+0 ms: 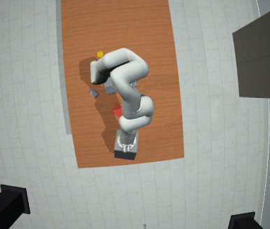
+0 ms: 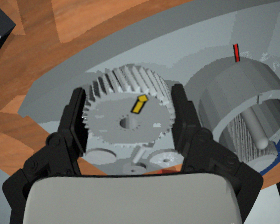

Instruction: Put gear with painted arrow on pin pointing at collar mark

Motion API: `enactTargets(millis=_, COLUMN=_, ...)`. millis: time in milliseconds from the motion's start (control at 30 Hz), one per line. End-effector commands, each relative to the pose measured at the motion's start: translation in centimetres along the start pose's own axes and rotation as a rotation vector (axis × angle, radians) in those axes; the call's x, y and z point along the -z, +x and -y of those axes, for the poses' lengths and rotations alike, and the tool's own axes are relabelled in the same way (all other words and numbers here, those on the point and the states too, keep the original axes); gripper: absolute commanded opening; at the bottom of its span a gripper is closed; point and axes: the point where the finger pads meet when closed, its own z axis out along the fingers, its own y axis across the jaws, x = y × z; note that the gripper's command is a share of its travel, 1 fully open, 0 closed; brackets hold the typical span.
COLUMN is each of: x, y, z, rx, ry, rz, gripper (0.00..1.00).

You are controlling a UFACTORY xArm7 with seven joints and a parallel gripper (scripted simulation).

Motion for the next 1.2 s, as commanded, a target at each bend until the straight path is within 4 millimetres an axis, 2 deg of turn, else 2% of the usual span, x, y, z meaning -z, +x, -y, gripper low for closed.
enactTargets(millis=0, x=0.0, y=0.1, z=0.0, rx=-0.001, ry=0.000, rz=-0.002, gripper=0.00)
enactTargets(millis=700, x=0.2, y=0.1, z=0.0, rx=-0.001, ry=0.000, rz=-0.002, gripper=0.00)
enactTargets(millis=1167, x=1.4, y=0.1, z=0.0, rx=-0.001, ry=0.000, rz=-0.002, gripper=0.00)
